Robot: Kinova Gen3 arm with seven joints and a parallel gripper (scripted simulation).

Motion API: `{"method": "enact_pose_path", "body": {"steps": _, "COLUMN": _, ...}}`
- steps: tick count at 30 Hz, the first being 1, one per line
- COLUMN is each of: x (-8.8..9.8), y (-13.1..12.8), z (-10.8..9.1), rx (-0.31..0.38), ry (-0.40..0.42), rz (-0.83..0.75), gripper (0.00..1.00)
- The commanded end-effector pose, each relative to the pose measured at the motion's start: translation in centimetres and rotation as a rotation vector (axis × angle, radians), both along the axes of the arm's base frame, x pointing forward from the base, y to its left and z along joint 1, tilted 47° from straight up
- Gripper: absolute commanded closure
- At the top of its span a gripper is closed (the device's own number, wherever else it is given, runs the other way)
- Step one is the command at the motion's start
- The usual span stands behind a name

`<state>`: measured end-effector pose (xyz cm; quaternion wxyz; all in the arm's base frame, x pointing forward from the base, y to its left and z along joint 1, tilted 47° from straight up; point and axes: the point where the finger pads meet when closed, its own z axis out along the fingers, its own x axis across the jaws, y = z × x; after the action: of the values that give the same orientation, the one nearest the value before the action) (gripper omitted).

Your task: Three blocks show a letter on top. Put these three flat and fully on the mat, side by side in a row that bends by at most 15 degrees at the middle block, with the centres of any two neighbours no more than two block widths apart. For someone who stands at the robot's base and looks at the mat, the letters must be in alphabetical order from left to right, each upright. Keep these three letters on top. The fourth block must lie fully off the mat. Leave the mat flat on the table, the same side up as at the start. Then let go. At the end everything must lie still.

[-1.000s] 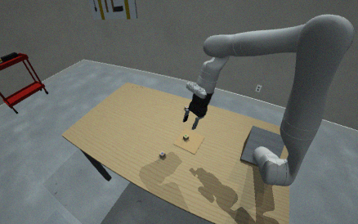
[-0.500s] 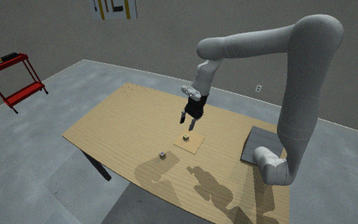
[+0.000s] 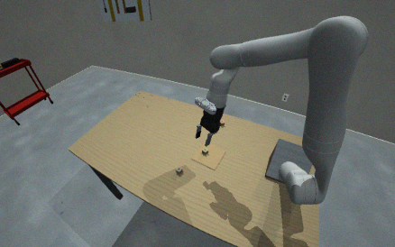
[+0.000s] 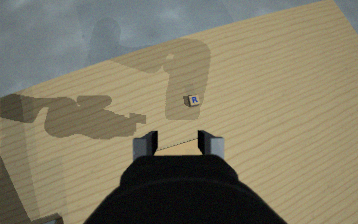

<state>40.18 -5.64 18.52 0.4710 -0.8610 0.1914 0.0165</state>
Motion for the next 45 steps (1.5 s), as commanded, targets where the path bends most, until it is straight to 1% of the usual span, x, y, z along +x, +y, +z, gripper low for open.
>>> {"method": "enact_pose_path", "body": {"steps": 1, "x": 0.3, "y": 0.1, "z": -0.3, "rx": -0.011, "ry": 0.008, "rz": 0.000, "gripper": 0.00}}
{"method": "enact_pose_path", "body": {"steps": 4, "x": 0.3, "y": 0.1, "z": -0.3, "rx": -0.011, "ry": 0.008, "rz": 0.000, "gripper": 0.00}}
{"method": "enact_pose_path", "body": {"steps": 5, "x": 1.1, "y": 0.7, "z": -0.6, "rx": -0.024, "ry": 0.006, "rz": 0.008, "gripper": 0.00}}
{"method": "enact_pose_path", "body": {"steps": 10, "x": 0.9, "y": 0.8, "z": -0.6, "rx": -0.022, "ry": 0.009, "rz": 0.010, "gripper": 0.00}}
{"method": "enact_pose_path", "body": {"steps": 11, "x": 1.7, "y": 1.3, "z": -0.8, "rx": -0.035, "ry": 0.007, "rz": 0.018, "gripper": 0.00}}
{"method": "enact_pose_path", "body": {"steps": 17, "x": 1.6, "y": 1.4, "z": -0.9, "rx": -0.033, "ry": 0.010, "rz": 0.020, "gripper": 0.00}}
{"method": "enact_pose_path", "body": {"steps": 18, "x": 2.3, "y": 1.9, "z": -1.1, "rx": -0.045, "ry": 0.008, "rz": 0.028, "gripper": 0.00}}
{"method": "enact_pose_path", "body": {"steps": 24, "x": 2.1, "y": 2.1, "z": -1.1, "rx": -0.043, "ry": 0.011, "rz": 0.031, "gripper": 0.00}}
{"method": "enact_pose_path", "body": {"steps": 25, "x": 2.8, "y": 2.6, "z": -1.3, "rx": -0.054, "ry": 0.008, "rz": 0.037, "gripper": 0.00}}
{"method": "enact_pose_path", "body": {"steps": 29, "x": 2.7, "y": 2.7, "z": -1.4, "rx": -0.053, "ry": 0.011, "rz": 0.039, "gripper": 0.00}}
{"method": "enact_pose_path", "body": {"steps": 30, "x": 3.4, "y": 3.2, "z": -1.5, "rx": -0.064, "ry": 0.008, "rz": 0.046, "gripper": 0.00}}
{"method": "enact_pose_path", "body": {"steps": 35, "x": 3.2, "y": 3.3, "z": -1.6, "rx": -0.062, "ry": 0.011, "rz": 0.048, "gripper": 0.00}}
{"method": "enact_pose_path", "body": {"steps": 36, "x": 3.8, "y": 3.8, "z": -1.7, "rx": -0.072, "ry": 0.008, "rz": 0.055, "gripper": 0.00}}
{"method": "enact_pose_path", "body": {"steps": 41, "x": 3.7, "y": 3.9, "z": -1.8, "rx": -0.071, "ry": 0.011, "rz": 0.057, "gripper": 0.00}}
{"method": "enact_pose_path", "body": {"steps": 42, "x": 4.3, "y": 4.4, "z": -1.9, "rx": -0.081, "ry": 0.007, "rz": 0.062, "gripper": 0.00}}
{"method": "enact_pose_path", "body": {"steps": 45, "x": 4.2, "y": 4.5, "z": -2.0, "rx": -0.079, "ry": 0.010, "rz": 0.064, "gripper": 0.00}}
